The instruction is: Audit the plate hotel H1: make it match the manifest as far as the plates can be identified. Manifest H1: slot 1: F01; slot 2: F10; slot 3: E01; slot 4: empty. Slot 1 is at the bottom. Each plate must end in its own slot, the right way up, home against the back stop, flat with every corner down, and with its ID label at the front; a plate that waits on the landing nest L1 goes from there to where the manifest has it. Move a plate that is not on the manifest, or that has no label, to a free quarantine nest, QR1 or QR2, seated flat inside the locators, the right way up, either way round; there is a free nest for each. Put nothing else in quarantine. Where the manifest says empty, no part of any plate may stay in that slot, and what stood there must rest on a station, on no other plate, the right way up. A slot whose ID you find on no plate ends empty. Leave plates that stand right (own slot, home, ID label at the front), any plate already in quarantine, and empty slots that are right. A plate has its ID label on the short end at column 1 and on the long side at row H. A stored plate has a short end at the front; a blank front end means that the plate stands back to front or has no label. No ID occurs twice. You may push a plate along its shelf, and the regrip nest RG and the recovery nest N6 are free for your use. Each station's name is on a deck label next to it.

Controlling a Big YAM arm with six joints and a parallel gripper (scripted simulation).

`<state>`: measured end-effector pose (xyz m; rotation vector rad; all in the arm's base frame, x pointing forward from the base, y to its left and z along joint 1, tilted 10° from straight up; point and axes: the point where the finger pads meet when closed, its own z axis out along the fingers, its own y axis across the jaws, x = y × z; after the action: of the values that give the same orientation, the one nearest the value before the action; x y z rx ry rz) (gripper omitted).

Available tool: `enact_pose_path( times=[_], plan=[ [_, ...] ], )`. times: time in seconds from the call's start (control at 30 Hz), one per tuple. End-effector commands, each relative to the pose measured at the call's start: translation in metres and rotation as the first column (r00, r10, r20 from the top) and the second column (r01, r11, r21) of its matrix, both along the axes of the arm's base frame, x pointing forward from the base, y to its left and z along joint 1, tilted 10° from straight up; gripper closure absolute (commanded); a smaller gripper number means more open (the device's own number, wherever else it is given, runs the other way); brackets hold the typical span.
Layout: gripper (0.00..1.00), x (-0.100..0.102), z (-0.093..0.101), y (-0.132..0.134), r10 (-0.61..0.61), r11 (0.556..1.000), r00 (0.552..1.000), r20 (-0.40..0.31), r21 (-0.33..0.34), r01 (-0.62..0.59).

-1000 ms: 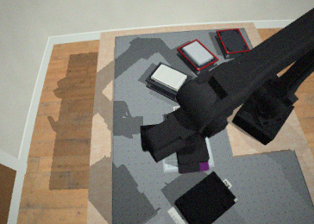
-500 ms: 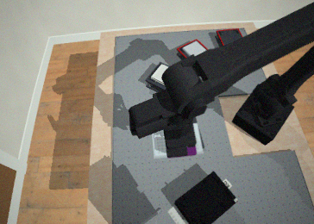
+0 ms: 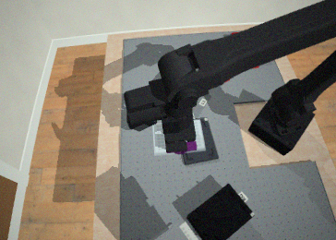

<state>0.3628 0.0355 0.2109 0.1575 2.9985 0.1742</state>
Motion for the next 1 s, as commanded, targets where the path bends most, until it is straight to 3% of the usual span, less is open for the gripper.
enact_pose_path(
  times=[0.0, 0.03, 0.13, 0.5, 0.97],
  plan=[
    [0.14, 0.023, 0.028, -0.013, -0.003, 1.0, 0.998, 0.07, 0.004, 0.003],
    [0.14, 0.02, 0.032, -0.017, -0.02, 1.0, 0.996, 0.081, 0.007, 0.019],
    [0.14, 0.002, 0.011, -0.026, -0.091, 0.996, 0.995, 0.029, 0.017, 0.09],
    [0.14, -0.003, 0.005, -0.056, -0.236, 0.971, 0.972, -0.002, 0.037, 0.236],
    [0.14, -0.008, -0.007, -0.099, -0.435, 0.897, 0.899, -0.054, 0.056, 0.438]
  ],
)
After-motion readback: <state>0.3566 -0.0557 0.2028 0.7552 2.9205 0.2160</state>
